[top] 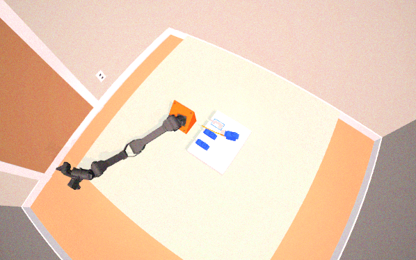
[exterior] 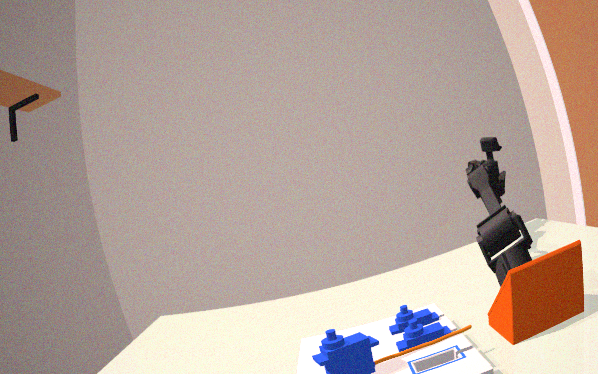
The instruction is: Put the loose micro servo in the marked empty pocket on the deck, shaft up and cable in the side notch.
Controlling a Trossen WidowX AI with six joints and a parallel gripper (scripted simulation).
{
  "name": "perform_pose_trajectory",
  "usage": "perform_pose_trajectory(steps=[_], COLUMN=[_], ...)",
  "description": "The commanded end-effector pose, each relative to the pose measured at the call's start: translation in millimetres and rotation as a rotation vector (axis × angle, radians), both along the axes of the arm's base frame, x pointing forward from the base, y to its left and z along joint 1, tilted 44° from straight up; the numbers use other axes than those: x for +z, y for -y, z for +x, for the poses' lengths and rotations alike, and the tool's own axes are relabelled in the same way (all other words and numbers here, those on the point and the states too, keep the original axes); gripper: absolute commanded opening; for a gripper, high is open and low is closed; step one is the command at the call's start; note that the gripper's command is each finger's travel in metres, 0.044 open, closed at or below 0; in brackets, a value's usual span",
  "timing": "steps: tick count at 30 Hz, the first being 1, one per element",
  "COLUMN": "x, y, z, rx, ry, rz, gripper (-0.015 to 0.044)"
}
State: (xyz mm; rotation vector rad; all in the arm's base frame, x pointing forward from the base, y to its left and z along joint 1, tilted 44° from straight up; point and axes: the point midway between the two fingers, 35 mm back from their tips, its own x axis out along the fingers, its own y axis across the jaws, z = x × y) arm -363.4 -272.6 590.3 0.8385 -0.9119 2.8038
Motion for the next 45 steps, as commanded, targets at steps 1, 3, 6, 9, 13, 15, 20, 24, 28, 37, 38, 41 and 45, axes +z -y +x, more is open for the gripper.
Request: perform_pose_trajectory(steps=[1, 3, 6, 9, 13, 15, 20, 24, 28, 37, 38, 41, 45], x=[1, 3, 9, 12, 27, 36, 53, 68, 86, 114, 116, 124, 131], y=[-1, -2, -7, -9, -22, -29, -45, -61, -81, -120, -124, -139, -149], z=[0, 2, 6, 9, 20, 27, 43, 58, 79, 118, 122, 137, 150], rx=[0.000, -0.002, 0.001, -0.004, -0.006, -0.008, -0.019, -0.030, -0.056, -0.090, -0.097, -0.113, -0.126], ry=[-0.002, -0.009, -0.029, -0.045, -0.092, -0.120, -0.181, -0.236, -0.305, -0.434, -0.445, -0.493, -0.535], rz=[-0.001, 0.001, -0.010, 0.004, -0.018, -0.031, -0.053, -0.071, -0.089, -0.136, -0.139, -0.162, -0.166], gripper=[0.0426, 0.0440, 0.0440, 0.0440, 0.0440, 0.0440, 0.0440, 0.0440, 0.0440, 0.0440, 0.0440, 0.0440, 0.0440])
